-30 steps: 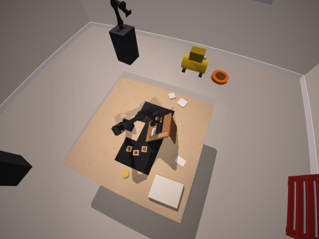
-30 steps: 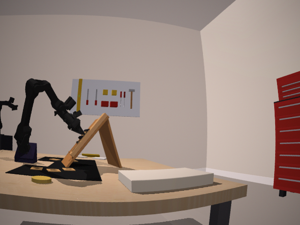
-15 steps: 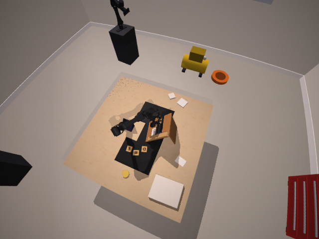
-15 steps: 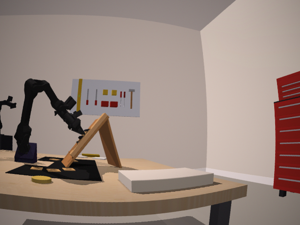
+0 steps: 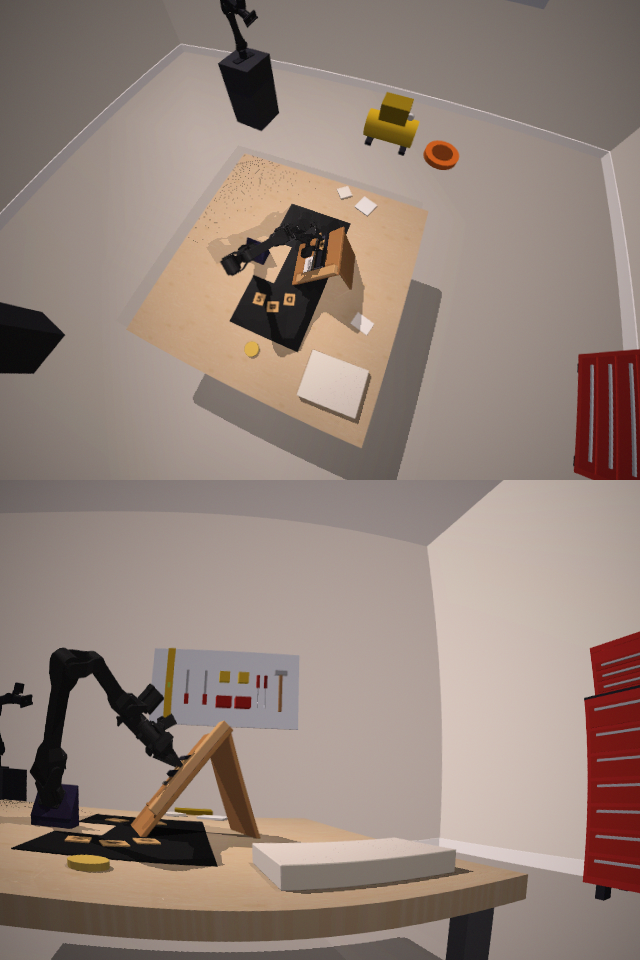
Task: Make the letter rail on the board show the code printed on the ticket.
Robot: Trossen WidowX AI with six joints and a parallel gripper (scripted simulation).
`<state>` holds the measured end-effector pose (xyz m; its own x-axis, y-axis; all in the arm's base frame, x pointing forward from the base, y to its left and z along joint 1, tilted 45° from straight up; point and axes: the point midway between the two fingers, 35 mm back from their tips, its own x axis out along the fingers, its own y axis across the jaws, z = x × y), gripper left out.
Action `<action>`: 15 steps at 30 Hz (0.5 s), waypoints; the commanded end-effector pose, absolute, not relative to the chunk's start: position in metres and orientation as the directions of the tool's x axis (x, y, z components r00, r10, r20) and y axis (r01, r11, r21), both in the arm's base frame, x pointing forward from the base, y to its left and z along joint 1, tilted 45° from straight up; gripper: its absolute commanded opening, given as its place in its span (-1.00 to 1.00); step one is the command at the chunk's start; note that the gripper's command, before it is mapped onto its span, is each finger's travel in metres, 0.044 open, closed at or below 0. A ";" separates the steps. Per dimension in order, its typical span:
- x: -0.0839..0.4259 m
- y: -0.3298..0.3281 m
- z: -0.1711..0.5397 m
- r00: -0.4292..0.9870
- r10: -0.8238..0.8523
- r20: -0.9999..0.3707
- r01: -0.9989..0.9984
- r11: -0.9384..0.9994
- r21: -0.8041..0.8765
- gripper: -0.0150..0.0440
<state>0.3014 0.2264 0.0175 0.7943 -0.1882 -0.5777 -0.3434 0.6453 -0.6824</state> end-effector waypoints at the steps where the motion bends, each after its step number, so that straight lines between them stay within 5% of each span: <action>1: 0.302 0.225 0.019 0.792 -0.186 -0.581 -0.348 0.644 -0.681 -0.49; 15: 0.306 0.218 0.026 0.793 -0.186 -0.581 -0.348 0.644 -0.681 -0.49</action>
